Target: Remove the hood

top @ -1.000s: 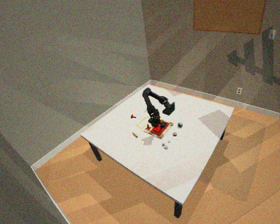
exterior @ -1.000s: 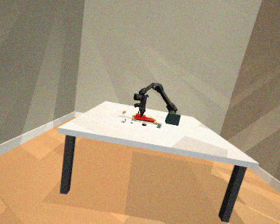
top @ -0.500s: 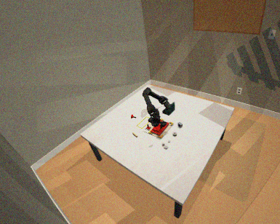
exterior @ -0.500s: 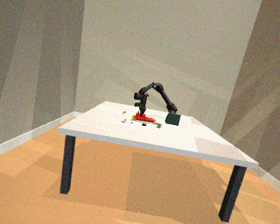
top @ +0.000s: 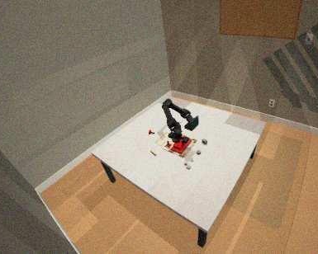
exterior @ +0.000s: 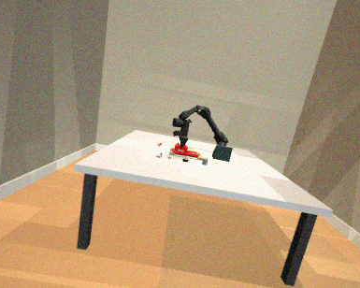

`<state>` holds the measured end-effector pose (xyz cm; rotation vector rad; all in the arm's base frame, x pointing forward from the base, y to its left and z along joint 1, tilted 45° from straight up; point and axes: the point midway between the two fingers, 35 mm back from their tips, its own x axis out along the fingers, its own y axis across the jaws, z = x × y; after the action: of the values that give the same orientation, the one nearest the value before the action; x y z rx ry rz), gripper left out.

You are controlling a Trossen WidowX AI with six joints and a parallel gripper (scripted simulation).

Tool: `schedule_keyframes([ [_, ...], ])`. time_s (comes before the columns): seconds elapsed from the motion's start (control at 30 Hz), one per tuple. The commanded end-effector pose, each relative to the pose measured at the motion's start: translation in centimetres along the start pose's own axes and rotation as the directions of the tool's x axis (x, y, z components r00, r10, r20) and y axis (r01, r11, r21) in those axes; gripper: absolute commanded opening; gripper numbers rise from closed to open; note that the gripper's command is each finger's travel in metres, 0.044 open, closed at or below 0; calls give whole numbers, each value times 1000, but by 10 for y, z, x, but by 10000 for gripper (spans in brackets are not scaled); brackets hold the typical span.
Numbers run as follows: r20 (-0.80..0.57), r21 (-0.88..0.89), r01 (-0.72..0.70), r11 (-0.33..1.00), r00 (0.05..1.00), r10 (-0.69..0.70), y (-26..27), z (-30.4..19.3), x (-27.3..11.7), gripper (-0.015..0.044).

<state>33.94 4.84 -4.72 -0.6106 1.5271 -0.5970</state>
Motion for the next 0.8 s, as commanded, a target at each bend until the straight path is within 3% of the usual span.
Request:
schedule_keyframes([
  [0.0, 4, 7, -6, 1000, 1000, 6, 1, 1, -5, 0],
  [0.37, 4, 7, -6, 1000, 1000, 6, 1, 1, -13, 0],
  [0.77, 3, 7, -8, 1000, 1000, 8, 1, 0, -56, 0],
])
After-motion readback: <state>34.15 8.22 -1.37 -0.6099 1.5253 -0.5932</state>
